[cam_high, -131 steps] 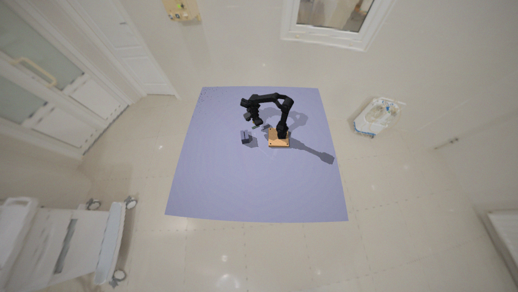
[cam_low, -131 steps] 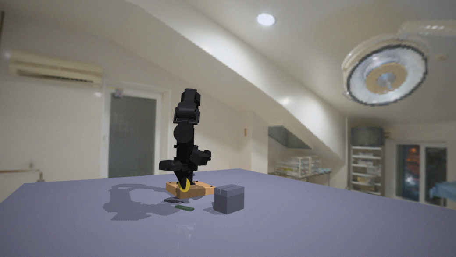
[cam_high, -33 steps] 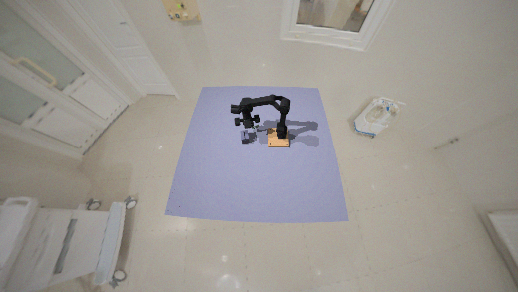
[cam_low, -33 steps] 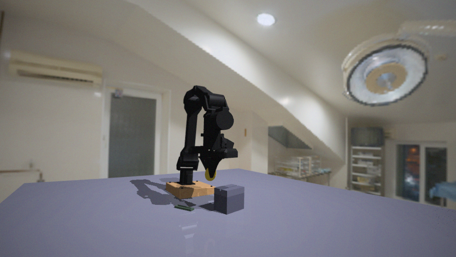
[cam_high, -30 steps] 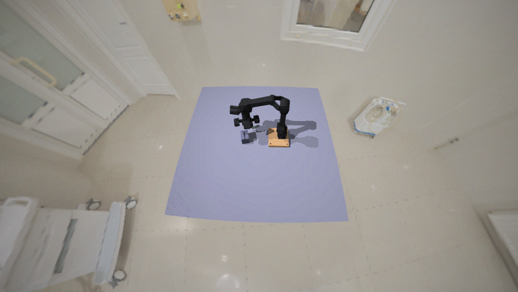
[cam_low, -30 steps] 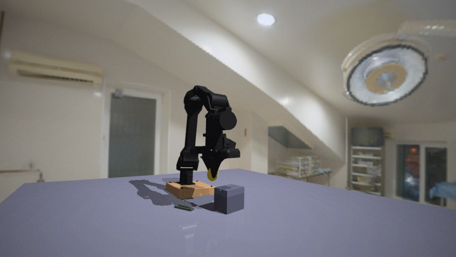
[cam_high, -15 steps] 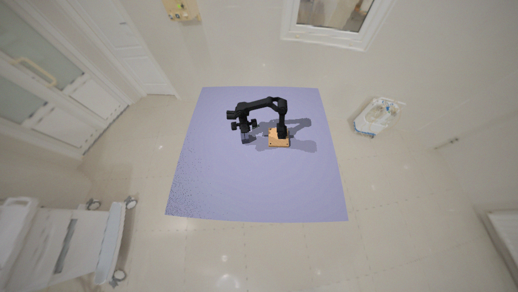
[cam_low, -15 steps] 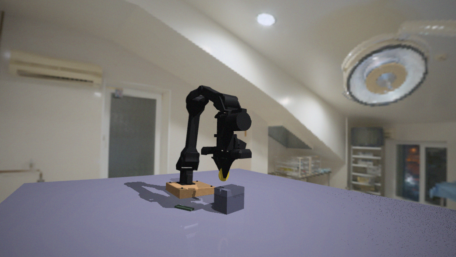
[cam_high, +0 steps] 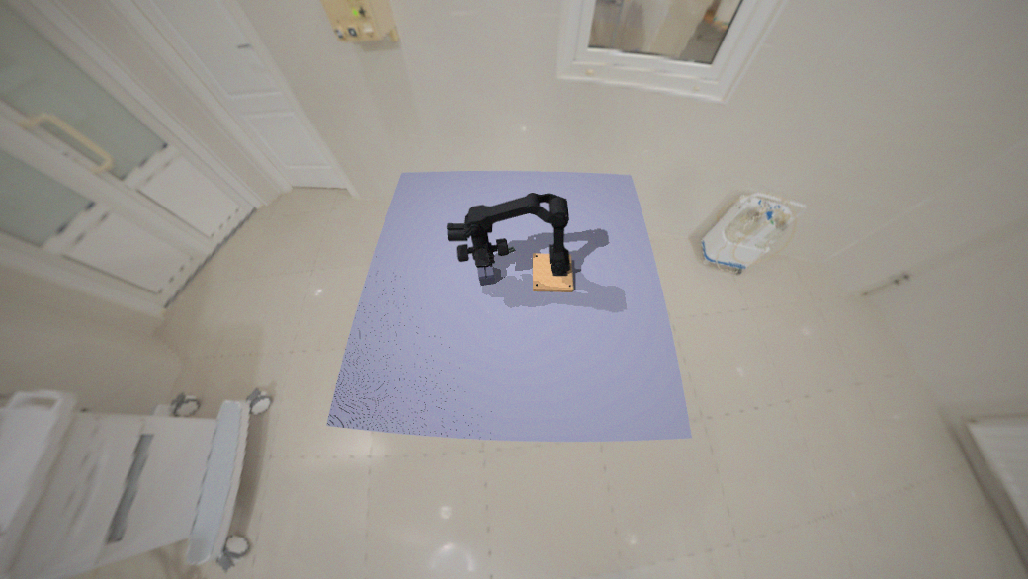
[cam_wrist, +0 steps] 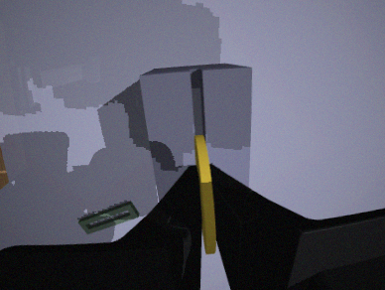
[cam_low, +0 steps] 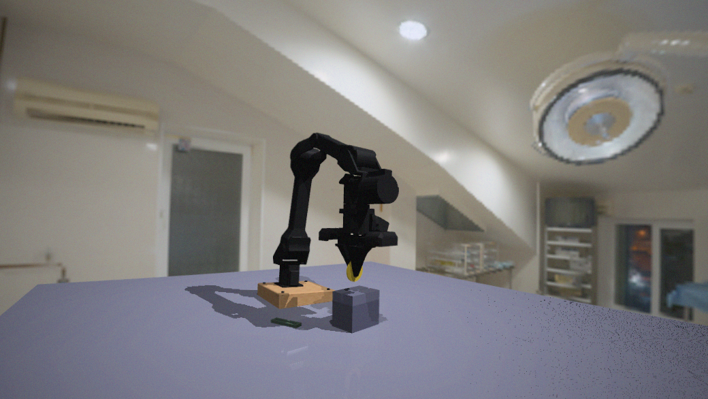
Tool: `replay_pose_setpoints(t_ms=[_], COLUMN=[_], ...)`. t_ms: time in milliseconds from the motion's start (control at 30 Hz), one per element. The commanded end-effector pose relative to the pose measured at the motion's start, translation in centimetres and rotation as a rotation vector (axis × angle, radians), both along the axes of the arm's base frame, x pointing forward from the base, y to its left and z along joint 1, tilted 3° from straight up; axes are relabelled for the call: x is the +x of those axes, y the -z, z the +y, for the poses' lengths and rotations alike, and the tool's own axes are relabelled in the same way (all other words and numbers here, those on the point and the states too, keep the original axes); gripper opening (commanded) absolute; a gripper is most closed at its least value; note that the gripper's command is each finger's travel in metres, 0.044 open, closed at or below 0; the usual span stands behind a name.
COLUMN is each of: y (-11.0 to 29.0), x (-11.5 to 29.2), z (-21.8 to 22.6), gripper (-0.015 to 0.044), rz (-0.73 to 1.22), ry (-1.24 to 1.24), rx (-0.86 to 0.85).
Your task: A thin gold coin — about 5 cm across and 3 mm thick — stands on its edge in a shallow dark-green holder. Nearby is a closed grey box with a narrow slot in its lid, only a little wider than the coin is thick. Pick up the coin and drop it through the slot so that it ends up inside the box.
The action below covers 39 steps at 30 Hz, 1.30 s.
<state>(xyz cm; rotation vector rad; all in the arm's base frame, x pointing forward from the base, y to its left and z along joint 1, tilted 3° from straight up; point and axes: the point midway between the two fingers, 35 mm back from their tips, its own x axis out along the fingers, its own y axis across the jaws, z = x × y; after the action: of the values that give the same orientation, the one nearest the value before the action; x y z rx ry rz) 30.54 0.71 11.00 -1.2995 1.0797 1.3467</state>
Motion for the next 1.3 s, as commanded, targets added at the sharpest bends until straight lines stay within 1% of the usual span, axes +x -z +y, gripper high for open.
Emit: replay_pose_setpoints(t_ms=[0,633,1267], y=[0.02,-0.27,0.43], x=[-0.06,0.43,0.08], z=[-0.02,0.38,0.38], gripper=[0.0000,0.0000,0.0000], rz=[0.001,0.001,0.006], ry=[-0.004,0.009,-0.001], rx=[0.000,0.000,0.000])
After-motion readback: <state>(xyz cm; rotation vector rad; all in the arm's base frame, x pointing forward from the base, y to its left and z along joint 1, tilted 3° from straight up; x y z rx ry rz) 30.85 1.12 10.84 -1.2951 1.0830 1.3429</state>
